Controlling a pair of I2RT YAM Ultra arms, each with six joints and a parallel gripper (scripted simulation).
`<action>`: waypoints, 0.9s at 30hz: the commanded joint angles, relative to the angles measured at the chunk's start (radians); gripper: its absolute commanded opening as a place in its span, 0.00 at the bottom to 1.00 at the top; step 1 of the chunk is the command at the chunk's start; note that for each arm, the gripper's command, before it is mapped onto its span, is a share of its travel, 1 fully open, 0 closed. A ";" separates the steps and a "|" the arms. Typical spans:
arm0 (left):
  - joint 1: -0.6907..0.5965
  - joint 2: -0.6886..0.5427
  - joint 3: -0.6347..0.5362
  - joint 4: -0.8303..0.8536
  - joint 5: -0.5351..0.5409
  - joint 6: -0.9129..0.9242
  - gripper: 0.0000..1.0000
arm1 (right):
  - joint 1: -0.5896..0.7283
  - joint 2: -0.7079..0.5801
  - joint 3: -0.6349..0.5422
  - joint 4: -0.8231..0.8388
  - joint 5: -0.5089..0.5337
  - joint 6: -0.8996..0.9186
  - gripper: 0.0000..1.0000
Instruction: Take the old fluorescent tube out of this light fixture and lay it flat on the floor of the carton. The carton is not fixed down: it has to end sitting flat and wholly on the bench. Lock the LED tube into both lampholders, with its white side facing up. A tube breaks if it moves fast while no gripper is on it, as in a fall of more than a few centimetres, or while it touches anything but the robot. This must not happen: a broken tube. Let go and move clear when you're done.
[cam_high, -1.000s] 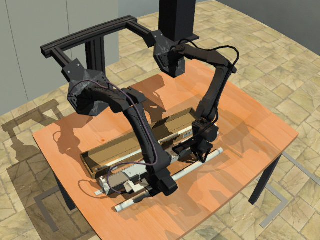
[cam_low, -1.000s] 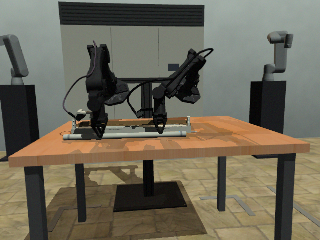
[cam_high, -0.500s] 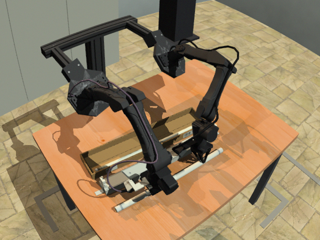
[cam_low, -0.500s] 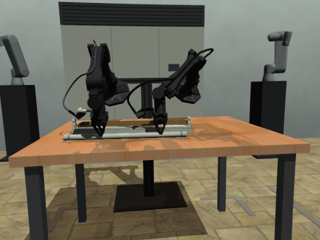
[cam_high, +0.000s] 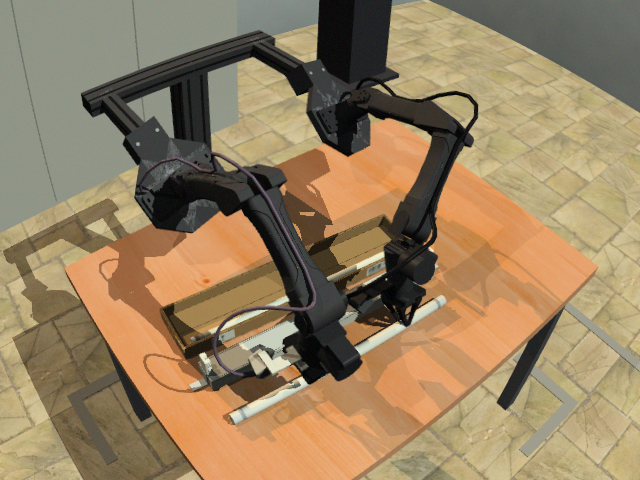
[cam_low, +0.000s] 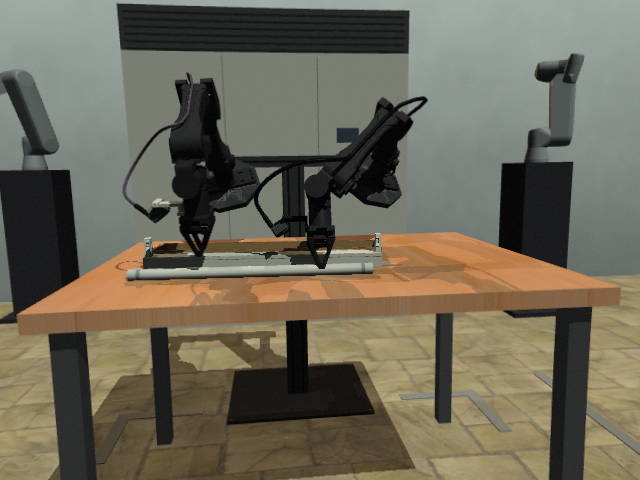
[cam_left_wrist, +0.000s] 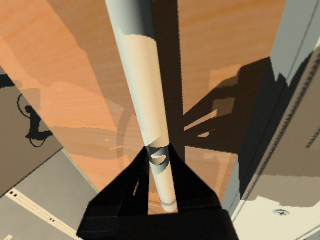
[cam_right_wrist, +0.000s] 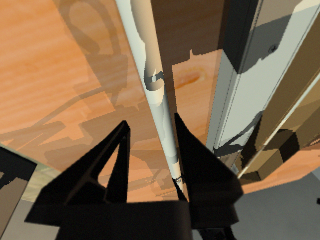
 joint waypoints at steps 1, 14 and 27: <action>-0.029 -0.014 0.012 -0.007 0.011 0.002 0.11 | -0.014 -0.032 -0.018 -0.026 0.017 0.010 0.49; -0.029 -0.014 0.012 -0.007 0.011 0.002 0.11 | 0.003 -0.181 -0.303 0.378 0.025 -0.011 0.49; -0.029 -0.014 0.012 -0.007 0.011 0.002 0.11 | 0.019 -0.371 -0.671 0.731 0.031 -0.021 0.49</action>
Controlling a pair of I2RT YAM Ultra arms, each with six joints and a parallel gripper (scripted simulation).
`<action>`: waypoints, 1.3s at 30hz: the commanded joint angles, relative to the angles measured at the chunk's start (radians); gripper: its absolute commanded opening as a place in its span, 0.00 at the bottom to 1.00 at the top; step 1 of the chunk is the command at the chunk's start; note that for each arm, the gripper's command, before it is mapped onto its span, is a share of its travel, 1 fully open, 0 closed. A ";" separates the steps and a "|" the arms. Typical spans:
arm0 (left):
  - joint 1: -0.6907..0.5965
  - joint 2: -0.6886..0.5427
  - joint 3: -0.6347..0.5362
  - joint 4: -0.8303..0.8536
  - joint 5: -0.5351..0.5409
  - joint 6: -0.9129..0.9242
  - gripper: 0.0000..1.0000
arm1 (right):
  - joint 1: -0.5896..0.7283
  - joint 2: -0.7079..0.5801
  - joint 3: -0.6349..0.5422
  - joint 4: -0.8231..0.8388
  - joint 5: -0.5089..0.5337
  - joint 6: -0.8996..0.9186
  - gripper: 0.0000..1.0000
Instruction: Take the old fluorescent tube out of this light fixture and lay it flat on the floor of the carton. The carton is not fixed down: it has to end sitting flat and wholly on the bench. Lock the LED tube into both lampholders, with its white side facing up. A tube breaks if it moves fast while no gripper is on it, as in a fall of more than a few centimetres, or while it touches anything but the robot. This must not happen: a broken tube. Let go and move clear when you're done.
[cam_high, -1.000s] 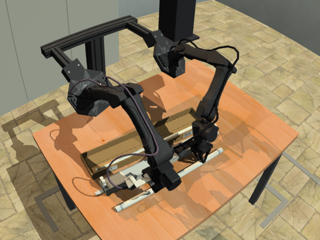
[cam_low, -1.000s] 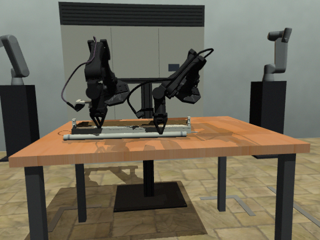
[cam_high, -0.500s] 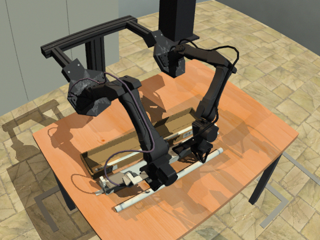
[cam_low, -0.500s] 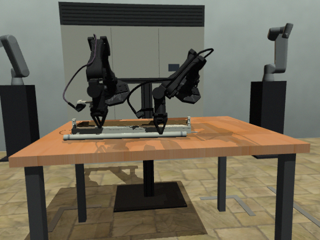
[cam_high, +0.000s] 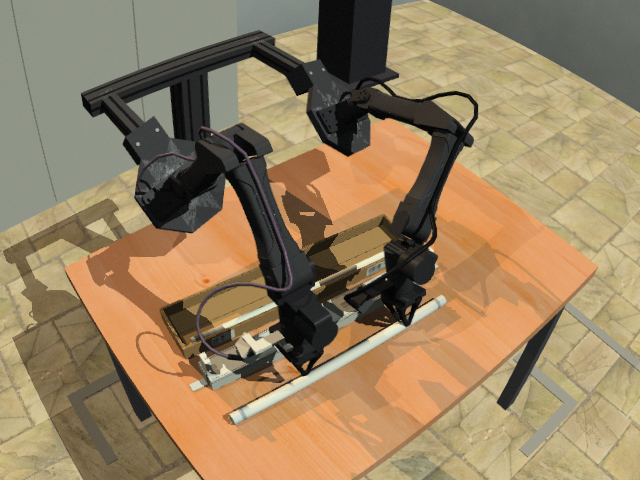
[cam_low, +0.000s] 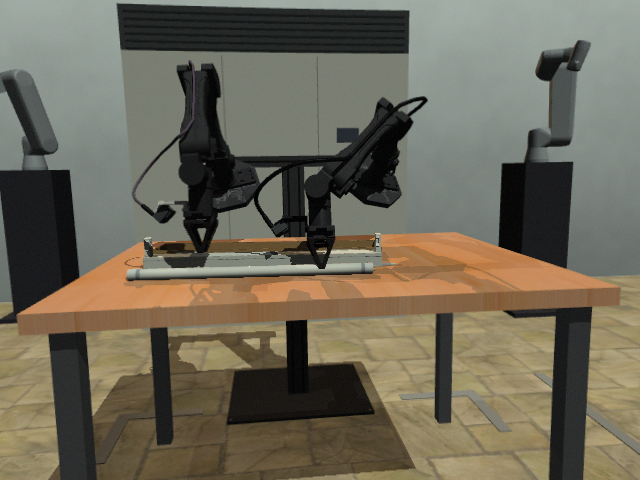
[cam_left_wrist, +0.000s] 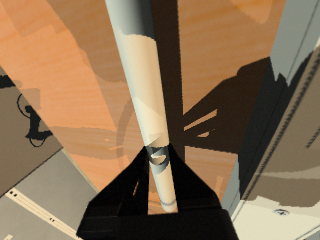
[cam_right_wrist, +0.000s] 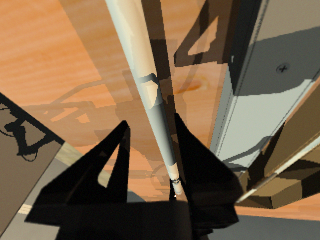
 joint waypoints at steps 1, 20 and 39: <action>-0.029 -0.014 0.012 -0.007 0.011 0.002 0.11 | 0.012 -0.067 -0.077 0.157 0.025 -0.013 0.49; -0.029 -0.014 0.012 -0.007 0.011 0.002 0.11 | 0.001 0.028 -0.044 0.130 0.021 -0.016 0.49; -0.029 -0.014 0.012 -0.007 0.011 0.002 0.11 | -0.004 0.093 0.001 0.179 0.013 -0.018 0.49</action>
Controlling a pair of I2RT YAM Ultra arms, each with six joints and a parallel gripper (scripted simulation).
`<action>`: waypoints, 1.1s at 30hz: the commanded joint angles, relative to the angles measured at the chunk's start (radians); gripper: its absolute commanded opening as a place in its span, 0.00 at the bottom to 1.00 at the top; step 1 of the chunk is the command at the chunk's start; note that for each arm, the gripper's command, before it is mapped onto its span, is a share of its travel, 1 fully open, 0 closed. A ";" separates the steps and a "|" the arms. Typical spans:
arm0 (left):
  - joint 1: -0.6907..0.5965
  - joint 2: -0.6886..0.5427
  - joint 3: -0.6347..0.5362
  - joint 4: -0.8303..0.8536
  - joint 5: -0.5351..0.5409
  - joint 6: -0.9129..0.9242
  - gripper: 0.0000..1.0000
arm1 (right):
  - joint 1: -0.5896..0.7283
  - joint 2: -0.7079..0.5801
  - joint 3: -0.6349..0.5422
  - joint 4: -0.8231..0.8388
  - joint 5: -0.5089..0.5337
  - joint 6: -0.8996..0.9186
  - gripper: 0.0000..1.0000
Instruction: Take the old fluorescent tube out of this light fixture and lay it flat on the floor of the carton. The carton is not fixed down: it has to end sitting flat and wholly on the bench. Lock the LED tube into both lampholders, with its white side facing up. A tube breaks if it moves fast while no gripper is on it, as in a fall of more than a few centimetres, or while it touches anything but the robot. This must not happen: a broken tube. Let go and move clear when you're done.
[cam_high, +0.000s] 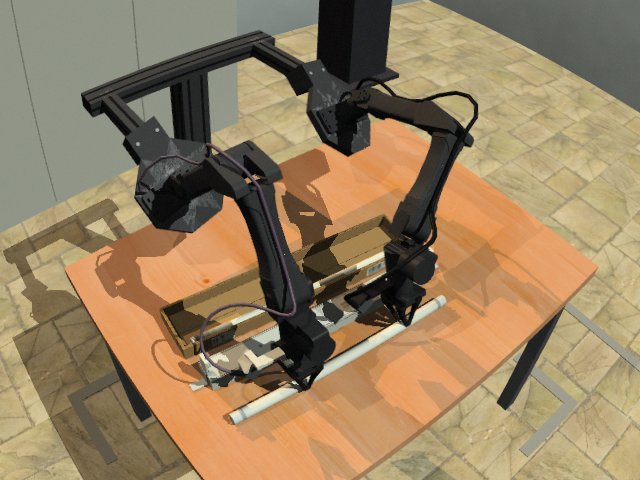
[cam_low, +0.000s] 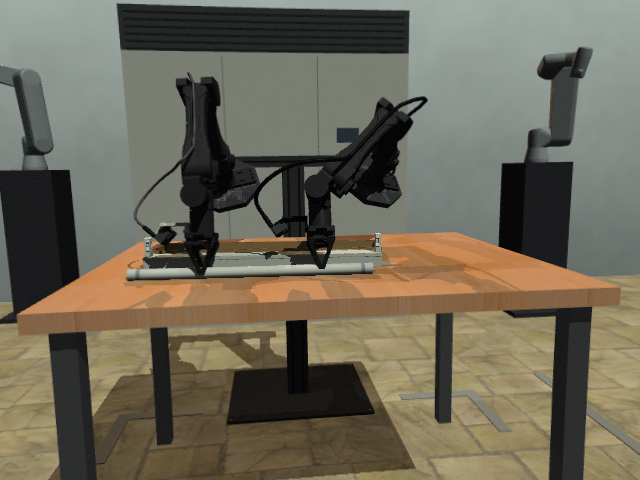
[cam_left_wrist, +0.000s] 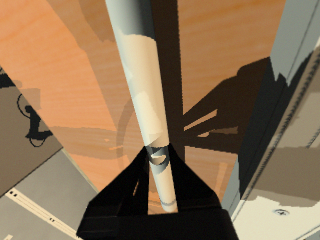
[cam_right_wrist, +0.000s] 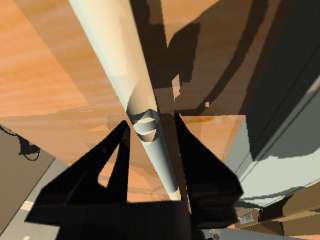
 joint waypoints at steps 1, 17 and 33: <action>-0.029 -0.014 0.012 -0.007 0.011 0.002 0.11 | 0.004 -0.040 0.030 -0.026 0.015 -0.009 0.49; -0.029 -0.014 0.012 -0.007 0.011 0.002 0.11 | 0.005 -0.030 0.008 -0.020 0.015 -0.003 0.11; -0.030 -0.035 -0.009 -0.027 -0.010 -0.016 0.11 | 0.005 -0.044 0.003 -0.034 0.016 -0.003 0.11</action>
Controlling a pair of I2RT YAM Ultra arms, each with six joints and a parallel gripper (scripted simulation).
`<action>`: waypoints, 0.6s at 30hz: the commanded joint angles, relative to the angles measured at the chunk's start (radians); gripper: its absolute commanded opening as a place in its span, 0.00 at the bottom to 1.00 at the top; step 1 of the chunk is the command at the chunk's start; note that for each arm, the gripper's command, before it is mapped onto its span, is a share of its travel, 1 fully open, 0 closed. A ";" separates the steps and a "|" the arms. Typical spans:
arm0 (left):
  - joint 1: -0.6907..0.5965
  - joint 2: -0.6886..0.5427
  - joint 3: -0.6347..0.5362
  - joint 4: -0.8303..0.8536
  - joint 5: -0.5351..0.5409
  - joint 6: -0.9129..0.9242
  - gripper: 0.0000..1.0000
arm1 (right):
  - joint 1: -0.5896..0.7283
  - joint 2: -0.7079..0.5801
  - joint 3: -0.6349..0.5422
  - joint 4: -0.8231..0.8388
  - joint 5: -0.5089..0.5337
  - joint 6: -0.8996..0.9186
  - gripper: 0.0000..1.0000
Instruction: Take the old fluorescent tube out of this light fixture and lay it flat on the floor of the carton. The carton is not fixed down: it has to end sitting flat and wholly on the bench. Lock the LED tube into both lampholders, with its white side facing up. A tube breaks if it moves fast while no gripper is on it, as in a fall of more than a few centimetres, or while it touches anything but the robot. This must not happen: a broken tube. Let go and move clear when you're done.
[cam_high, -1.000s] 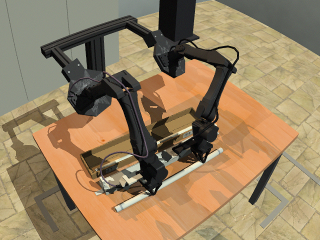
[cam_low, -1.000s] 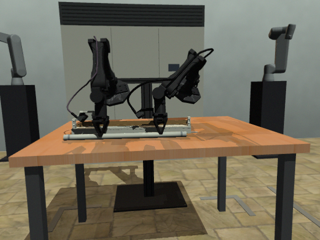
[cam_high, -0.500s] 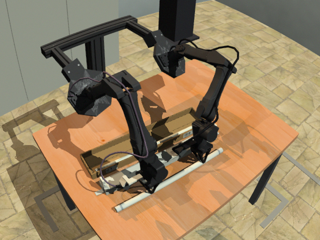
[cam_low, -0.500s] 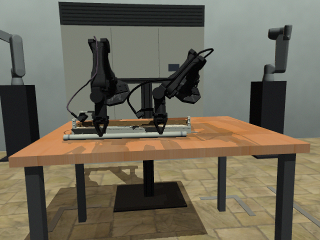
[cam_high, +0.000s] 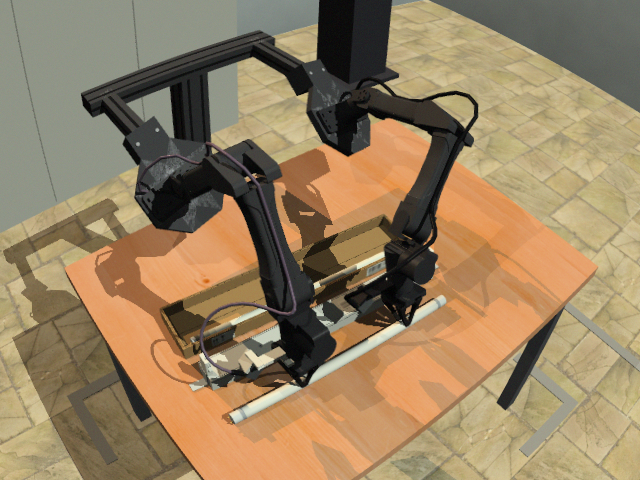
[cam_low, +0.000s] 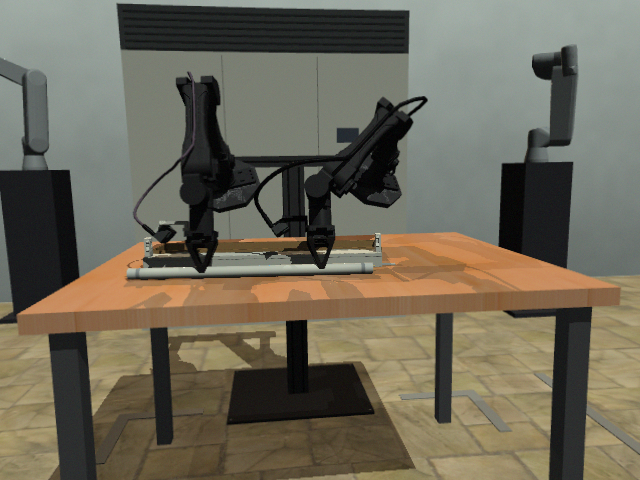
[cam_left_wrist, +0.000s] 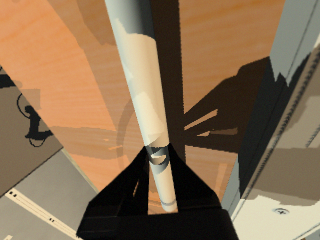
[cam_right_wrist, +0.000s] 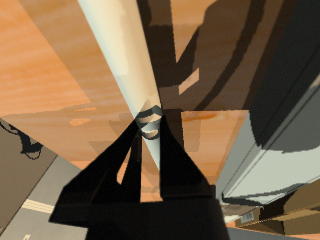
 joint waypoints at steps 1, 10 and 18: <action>-0.036 -0.039 -0.030 -0.026 -0.013 -0.015 0.11 | 0.016 -0.047 -0.023 -0.029 0.016 -0.003 0.11; -0.040 -0.048 0.029 -0.029 -0.017 -0.019 0.11 | -0.010 -0.049 0.030 -0.032 0.018 -0.004 0.11; -0.049 -0.057 -0.010 -0.044 -0.024 -0.027 0.11 | -0.002 -0.065 0.029 -0.049 0.020 -0.005 0.11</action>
